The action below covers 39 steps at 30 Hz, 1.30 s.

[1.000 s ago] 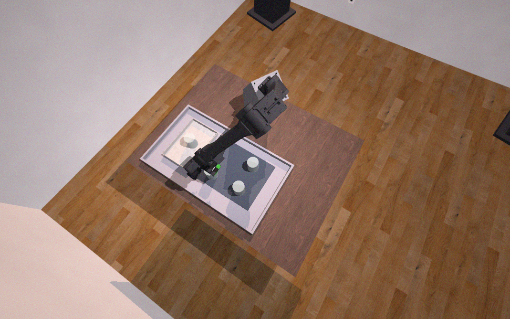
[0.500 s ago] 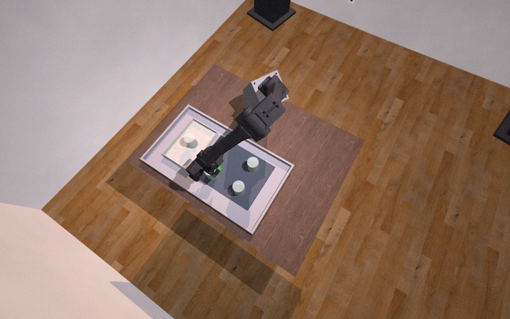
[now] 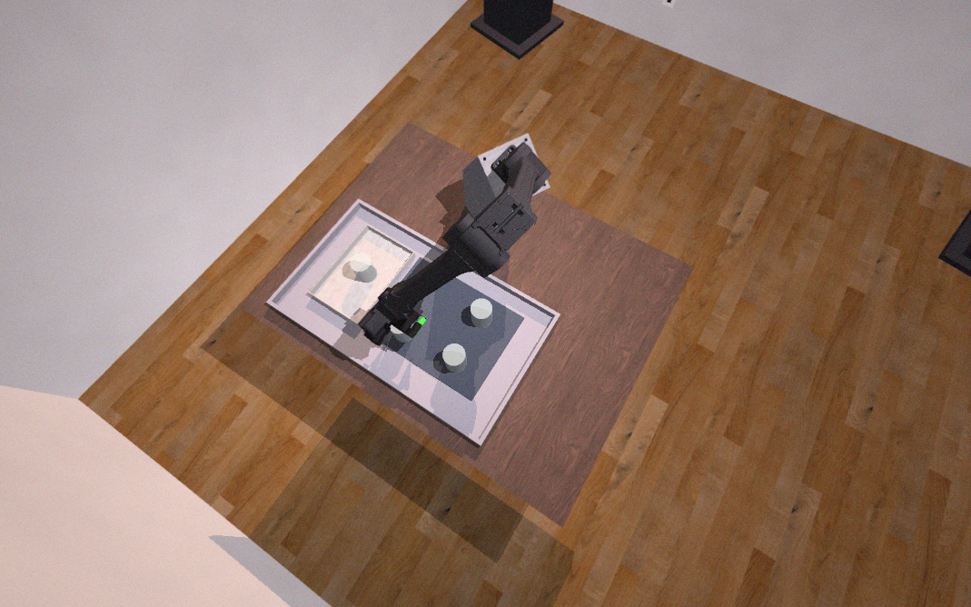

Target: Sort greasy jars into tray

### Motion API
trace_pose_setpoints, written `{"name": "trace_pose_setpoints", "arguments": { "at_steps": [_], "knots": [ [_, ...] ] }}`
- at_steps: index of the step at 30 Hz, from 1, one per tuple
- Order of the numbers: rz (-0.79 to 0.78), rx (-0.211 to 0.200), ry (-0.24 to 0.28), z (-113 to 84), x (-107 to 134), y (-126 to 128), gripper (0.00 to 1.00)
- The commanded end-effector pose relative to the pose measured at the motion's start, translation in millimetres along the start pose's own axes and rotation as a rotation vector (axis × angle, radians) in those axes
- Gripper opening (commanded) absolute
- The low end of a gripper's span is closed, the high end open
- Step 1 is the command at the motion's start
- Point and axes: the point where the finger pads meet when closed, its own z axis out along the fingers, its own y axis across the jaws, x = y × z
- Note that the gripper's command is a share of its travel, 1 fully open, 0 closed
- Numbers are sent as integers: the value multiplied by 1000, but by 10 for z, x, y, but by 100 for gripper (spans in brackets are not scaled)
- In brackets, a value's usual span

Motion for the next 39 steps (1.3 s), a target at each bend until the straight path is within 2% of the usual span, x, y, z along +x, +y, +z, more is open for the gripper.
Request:
{"name": "trace_pose_setpoints", "arguments": {
  "at_steps": [1, 19, 20, 33, 34, 39],
  "knots": [
    [-8, 5, -30, -30, -149, 18, 100],
    [-8, 5, -30, -2, -239, -10, 100],
    [-8, 5, -30, -2, -239, -10, 73],
    [-8, 5, -30, -2, -239, -10, 73],
    [-8, 6, -30, -2, -239, -11, 0],
    [-8, 6, -30, -2, -239, -11, 0]
  ]
}}
